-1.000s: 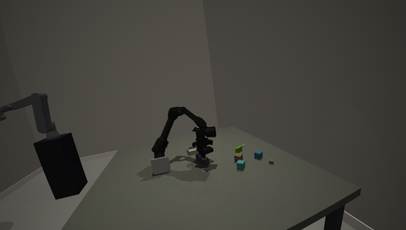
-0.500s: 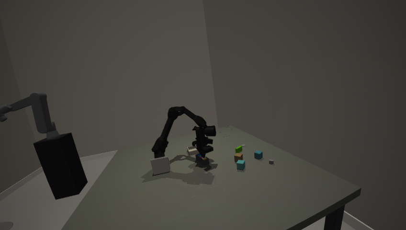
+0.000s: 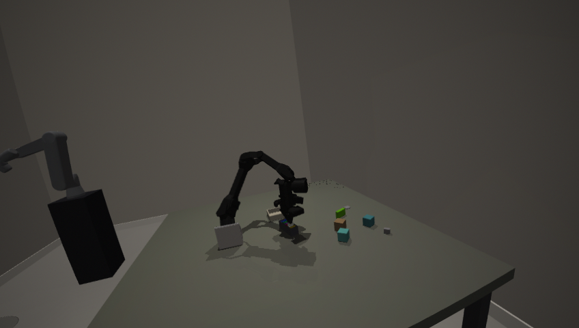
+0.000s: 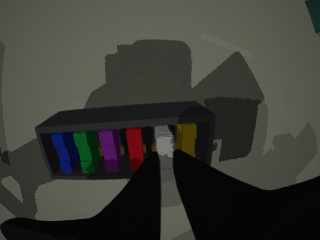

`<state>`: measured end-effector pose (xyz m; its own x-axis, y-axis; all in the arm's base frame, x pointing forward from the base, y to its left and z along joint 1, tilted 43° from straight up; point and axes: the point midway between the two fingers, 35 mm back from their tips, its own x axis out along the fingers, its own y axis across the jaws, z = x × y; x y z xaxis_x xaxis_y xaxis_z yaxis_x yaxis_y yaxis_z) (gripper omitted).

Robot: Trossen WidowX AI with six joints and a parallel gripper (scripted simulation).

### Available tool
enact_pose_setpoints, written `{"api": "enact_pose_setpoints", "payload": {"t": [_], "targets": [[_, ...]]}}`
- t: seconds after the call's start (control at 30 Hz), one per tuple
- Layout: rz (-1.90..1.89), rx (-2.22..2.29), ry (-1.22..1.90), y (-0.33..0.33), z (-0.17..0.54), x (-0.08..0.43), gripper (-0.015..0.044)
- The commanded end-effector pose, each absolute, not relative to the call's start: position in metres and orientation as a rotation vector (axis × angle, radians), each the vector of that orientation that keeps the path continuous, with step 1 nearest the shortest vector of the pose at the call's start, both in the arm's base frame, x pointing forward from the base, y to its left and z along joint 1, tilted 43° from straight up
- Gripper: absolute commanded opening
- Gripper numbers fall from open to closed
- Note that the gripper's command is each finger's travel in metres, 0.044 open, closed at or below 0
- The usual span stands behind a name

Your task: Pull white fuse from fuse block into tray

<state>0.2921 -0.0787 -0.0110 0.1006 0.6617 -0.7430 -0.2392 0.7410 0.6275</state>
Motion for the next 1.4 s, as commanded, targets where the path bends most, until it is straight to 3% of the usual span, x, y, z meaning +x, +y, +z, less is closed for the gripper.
{"api": "enact_pose_setpoints", "payload": {"t": [0.0, 1.37], "targets": [[0.69, 0.39, 1.31, -0.081, -0.009, 0.292, 0.0], [0.689, 0.392, 1.309, -0.094, 0.006, 0.289, 0.0]]}}
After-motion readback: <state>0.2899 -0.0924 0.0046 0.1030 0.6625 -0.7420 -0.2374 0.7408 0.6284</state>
